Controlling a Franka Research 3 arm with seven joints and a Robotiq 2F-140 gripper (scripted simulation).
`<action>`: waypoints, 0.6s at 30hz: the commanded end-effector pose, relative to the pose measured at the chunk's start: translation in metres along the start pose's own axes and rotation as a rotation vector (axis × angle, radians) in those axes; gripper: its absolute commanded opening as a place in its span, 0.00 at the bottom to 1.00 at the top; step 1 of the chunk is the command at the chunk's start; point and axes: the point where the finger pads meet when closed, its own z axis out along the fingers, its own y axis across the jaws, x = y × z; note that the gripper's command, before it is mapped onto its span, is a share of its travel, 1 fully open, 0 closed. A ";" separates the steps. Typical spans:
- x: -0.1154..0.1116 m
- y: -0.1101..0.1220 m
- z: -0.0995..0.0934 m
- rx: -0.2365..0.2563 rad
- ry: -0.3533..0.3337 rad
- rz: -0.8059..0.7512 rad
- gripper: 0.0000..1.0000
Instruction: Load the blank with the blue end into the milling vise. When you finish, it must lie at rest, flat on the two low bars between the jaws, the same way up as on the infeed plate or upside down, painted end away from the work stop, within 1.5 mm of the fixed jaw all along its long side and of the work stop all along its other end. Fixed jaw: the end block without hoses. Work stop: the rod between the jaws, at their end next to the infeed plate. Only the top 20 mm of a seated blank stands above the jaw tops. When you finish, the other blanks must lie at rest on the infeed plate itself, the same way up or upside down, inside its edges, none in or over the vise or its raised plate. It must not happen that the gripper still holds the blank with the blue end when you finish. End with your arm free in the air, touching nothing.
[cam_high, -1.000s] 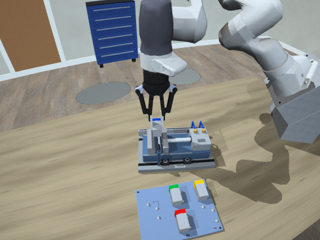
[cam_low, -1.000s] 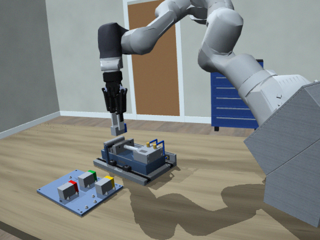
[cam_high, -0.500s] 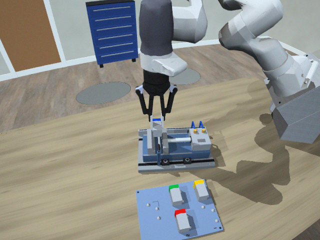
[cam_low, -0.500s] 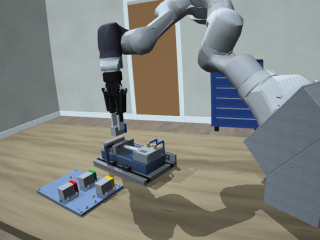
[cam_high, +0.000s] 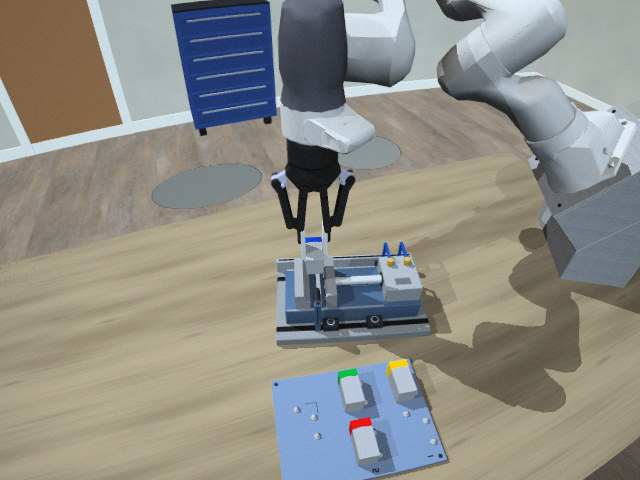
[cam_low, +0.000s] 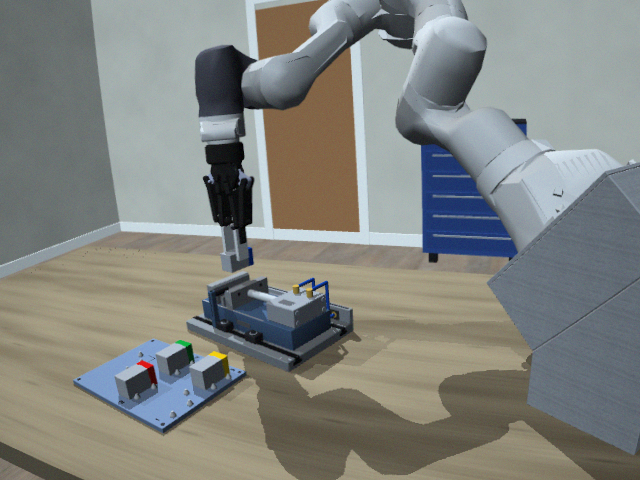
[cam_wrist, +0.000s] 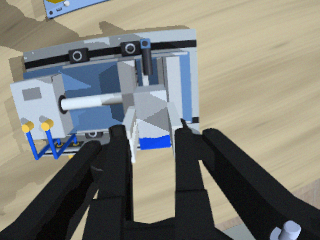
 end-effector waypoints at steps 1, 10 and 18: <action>0.003 0.001 -0.002 -0.001 0.004 0.007 0.00; 0.003 0.001 -0.002 -0.001 0.004 0.007 0.00; 0.002 0.000 0.030 -0.001 0.004 0.007 0.00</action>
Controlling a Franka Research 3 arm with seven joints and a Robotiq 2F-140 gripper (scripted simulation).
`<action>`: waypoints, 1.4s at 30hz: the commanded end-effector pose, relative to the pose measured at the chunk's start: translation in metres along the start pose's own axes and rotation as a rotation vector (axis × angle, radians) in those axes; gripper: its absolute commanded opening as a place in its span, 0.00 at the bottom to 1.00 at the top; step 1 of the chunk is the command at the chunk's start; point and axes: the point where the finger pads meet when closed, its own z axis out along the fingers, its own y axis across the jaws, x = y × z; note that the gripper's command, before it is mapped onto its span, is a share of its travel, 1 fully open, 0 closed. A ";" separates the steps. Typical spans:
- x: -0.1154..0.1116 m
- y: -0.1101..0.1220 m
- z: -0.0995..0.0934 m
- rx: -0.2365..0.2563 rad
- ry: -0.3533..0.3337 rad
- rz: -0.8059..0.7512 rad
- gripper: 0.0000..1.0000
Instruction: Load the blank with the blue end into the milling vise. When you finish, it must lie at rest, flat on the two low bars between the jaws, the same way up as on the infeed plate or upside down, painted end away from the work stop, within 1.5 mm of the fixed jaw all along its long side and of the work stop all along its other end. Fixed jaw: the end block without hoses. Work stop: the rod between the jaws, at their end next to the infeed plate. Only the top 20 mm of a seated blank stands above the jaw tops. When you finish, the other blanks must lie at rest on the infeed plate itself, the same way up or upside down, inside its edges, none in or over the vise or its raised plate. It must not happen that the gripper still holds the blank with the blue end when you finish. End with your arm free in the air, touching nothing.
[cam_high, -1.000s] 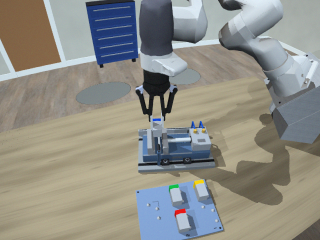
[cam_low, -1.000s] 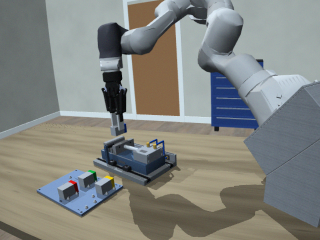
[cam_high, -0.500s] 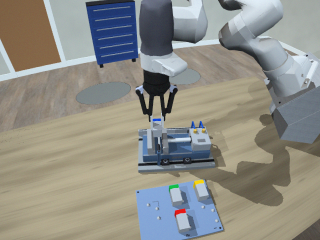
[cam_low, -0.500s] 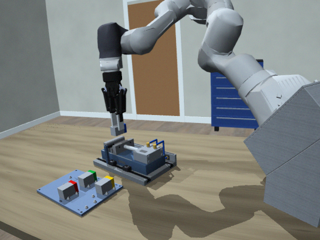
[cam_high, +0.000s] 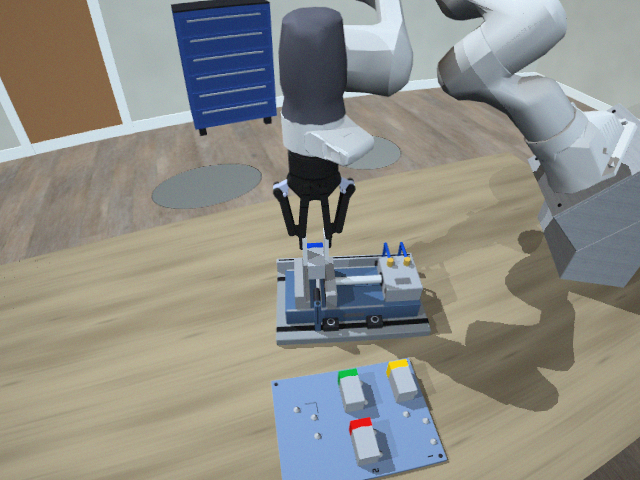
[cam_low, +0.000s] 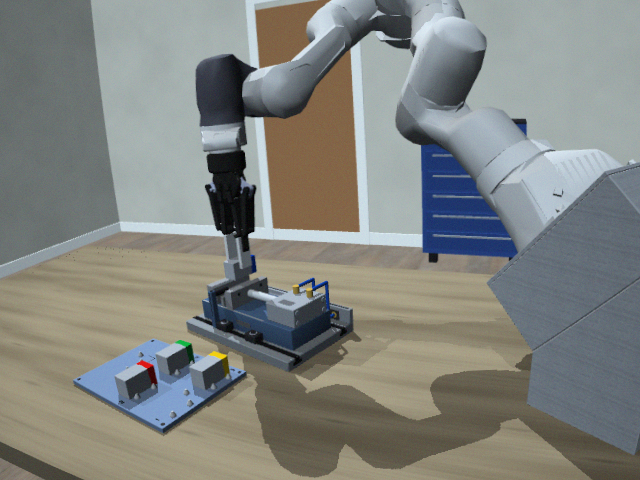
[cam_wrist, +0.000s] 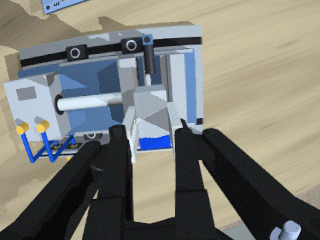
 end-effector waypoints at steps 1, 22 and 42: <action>0.005 0.003 0.012 -0.010 0.014 0.011 0.00; 0.007 0.004 0.011 -0.010 0.014 0.011 0.00; 0.007 0.004 0.007 -0.010 0.014 0.011 0.00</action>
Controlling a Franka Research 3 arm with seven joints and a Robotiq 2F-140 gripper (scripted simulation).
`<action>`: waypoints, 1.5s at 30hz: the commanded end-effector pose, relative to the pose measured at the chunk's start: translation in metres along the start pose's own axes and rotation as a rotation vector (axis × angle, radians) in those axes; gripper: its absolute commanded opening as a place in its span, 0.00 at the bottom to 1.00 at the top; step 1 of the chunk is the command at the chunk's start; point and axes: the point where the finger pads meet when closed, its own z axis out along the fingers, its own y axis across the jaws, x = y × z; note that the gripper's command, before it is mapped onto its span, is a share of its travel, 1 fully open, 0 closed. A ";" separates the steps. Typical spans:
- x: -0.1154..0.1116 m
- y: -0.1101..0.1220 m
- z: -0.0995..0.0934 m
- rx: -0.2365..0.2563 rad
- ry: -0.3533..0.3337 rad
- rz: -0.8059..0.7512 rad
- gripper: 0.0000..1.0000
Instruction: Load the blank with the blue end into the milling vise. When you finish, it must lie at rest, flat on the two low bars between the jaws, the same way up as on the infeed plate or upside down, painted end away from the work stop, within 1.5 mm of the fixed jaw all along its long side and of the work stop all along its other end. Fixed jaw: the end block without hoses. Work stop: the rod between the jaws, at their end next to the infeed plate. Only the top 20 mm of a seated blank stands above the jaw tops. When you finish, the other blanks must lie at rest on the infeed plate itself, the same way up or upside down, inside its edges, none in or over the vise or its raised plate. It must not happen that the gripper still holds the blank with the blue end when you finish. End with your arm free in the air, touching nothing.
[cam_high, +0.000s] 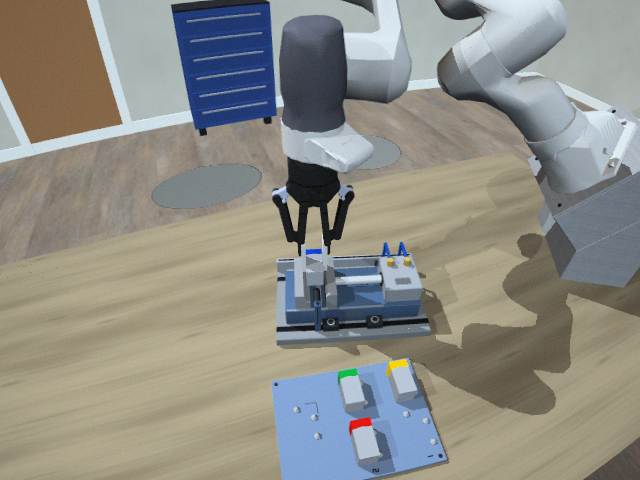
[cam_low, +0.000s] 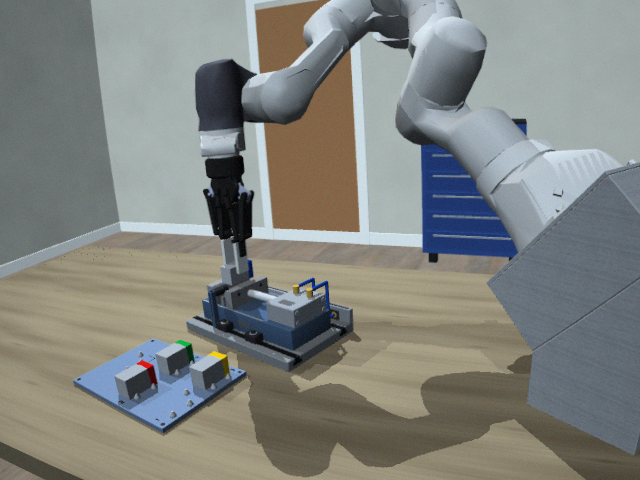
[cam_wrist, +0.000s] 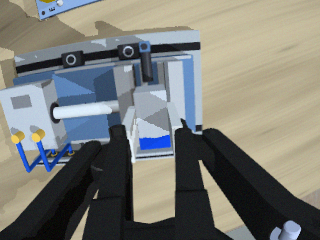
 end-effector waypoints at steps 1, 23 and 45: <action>0.000 0.001 -0.002 -0.001 0.001 0.008 0.00; -0.001 0.001 -0.003 -0.001 0.002 0.006 0.00; -0.002 0.000 -0.002 -0.001 0.001 0.008 0.00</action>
